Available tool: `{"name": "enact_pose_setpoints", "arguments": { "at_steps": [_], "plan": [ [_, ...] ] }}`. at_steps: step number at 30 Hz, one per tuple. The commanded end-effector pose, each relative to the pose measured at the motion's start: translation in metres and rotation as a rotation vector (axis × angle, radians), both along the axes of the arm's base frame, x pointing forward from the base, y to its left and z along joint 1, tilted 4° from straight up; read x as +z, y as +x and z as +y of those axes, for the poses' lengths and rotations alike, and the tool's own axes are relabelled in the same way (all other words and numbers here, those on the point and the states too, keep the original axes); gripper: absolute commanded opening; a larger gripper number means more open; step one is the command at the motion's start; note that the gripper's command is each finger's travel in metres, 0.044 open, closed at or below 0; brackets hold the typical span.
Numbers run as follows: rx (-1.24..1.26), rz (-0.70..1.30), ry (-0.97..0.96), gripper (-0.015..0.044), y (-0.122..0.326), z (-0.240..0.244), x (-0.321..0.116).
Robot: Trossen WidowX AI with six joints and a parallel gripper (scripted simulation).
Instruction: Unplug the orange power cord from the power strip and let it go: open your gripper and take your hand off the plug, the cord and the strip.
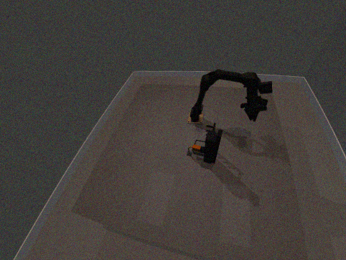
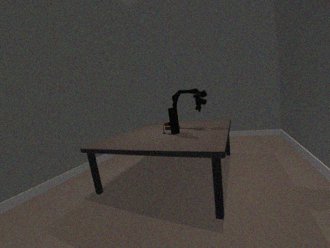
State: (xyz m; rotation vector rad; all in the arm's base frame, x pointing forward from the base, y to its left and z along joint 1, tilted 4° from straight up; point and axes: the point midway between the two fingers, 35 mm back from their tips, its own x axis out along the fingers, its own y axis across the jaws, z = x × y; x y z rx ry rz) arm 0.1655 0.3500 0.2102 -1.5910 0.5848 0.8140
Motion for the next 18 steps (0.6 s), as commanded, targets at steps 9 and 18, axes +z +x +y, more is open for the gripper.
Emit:
{"name": "enact_pose_setpoints", "arguments": {
  "at_steps": [9, 18],
  "plan": [
    [-0.311, 0.050, 0.302, 0.0160, 0.032, -0.021, 0.020],
    [-0.563, 0.085, 0.546, 0.0160, 0.057, -0.041, 0.037]
  ]
}}
